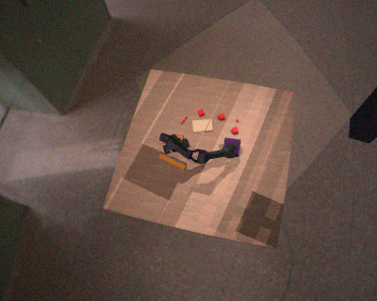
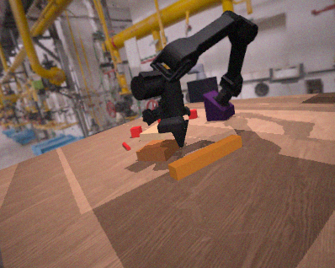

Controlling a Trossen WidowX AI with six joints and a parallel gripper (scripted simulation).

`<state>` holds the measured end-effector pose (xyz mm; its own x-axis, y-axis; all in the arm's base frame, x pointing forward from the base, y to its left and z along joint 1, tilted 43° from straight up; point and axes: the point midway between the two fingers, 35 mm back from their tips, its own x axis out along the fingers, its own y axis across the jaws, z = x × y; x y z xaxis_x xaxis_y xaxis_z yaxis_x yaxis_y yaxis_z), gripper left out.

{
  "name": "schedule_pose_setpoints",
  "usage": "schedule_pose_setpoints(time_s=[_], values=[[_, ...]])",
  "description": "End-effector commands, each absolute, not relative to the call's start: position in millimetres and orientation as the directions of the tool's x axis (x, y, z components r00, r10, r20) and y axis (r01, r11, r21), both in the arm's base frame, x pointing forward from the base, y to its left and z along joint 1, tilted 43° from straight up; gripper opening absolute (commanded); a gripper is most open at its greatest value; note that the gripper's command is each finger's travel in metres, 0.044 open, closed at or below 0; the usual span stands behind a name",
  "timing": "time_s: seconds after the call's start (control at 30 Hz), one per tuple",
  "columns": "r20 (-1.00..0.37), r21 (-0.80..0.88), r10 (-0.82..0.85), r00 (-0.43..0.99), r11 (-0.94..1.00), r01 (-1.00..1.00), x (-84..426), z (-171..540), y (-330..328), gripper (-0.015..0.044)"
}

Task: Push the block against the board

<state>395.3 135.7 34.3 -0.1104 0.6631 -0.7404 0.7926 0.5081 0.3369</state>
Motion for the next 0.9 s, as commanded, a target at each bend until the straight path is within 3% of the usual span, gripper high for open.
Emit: schedule_pose_setpoints(time_s=[0.0,0.17,0.87], values=[[-0.737,0.245,0.665,-0.117,0.425,0.871,394.7,25.2,140.9,0.0000],[-0.737,0.168,0.666,-0.118,0.349,0.922,394.8,20.2,145.0,0.0000],[-0.739,0.168,0.664,-0.117,0.349,0.922,401.9,11.9,136.3,0.0000]])
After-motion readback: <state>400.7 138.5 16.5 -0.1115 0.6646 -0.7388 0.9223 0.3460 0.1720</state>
